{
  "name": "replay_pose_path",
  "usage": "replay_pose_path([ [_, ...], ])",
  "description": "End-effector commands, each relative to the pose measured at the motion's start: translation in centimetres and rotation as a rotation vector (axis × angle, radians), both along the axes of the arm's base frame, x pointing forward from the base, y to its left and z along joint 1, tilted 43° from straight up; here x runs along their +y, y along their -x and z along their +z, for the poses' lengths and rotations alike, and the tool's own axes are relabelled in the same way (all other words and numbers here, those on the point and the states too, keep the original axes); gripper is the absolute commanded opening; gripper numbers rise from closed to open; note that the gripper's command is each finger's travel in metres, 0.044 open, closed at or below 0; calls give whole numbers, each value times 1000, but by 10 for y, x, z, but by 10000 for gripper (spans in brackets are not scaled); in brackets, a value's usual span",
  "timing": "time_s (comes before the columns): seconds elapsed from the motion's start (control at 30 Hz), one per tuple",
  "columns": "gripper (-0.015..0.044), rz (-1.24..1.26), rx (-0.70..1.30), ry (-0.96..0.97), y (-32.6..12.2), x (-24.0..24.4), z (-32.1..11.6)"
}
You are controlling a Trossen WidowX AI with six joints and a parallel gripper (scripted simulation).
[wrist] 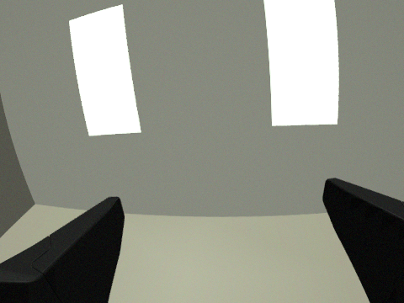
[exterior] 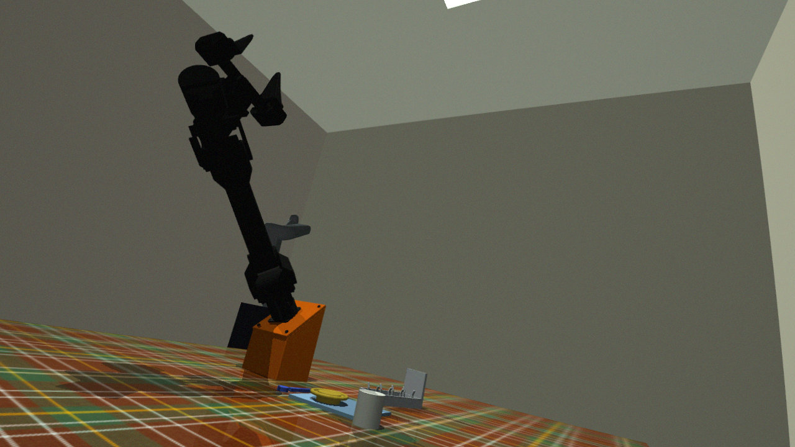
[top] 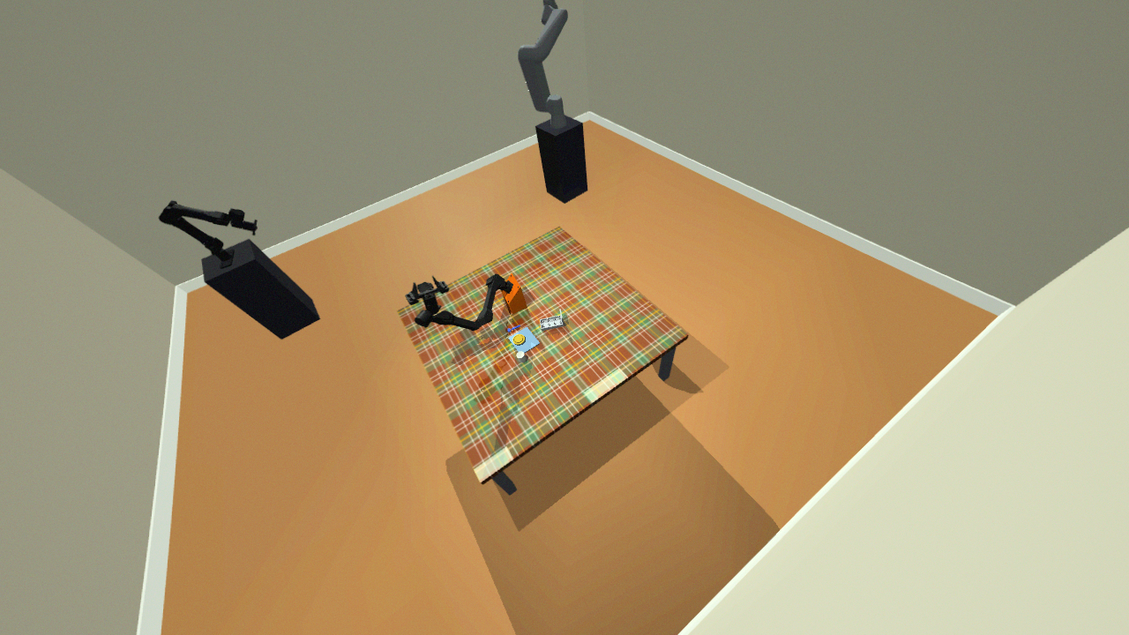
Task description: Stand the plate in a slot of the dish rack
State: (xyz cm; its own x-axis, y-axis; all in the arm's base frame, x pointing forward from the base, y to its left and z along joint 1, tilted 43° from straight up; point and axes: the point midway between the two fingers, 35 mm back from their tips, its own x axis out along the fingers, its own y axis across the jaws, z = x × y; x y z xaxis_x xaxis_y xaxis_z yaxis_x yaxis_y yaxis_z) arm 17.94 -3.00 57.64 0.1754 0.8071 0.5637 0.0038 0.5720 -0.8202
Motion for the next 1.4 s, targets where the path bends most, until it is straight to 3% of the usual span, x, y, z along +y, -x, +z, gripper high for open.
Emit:
replay_pose_path([
  [0.0,400,-21,-13,49,29,17,3],
  [0.3,400,-110,-25,137,75,51,6],
  [0.67,400,-254,24,263,99,102,-6],
  [1.37,400,-609,250,494,62,199,-69],
])
